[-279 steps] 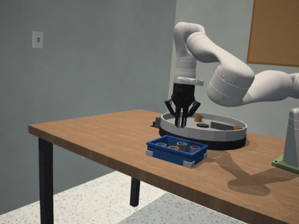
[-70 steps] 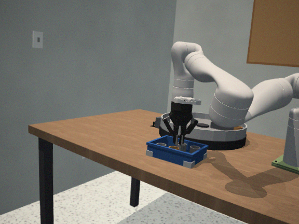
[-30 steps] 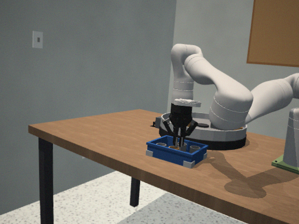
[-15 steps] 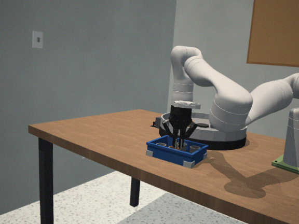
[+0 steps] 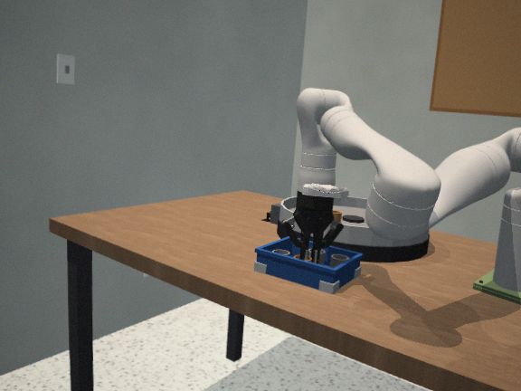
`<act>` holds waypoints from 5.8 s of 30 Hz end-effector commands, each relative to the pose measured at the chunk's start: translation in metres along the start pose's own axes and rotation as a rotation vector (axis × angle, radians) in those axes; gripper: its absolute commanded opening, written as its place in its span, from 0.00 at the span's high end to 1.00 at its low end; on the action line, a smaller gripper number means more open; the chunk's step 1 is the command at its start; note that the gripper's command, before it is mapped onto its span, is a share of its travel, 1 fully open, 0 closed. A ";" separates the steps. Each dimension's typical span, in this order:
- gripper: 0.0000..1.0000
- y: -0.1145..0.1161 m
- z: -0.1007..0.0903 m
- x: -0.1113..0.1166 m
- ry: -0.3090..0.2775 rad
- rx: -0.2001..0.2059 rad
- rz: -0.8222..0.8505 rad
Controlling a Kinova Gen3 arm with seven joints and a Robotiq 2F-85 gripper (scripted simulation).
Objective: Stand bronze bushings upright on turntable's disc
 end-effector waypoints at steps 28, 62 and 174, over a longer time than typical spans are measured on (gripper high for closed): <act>0.88 0.000 0.002 -0.001 -0.006 -0.004 0.012; 1.00 0.000 0.002 -0.001 -0.006 -0.004 0.012; 1.00 -0.003 -0.114 -0.002 -0.005 -0.004 0.012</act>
Point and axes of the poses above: the point where the finger pads meet when closed, its own z axis out along the fingers, its own y axis across the jaws, x = y × z, the point moved 6 cm from there along -z, back along the fingers, and after that the axes turned 1 degree about z, right-handed, at the moved point
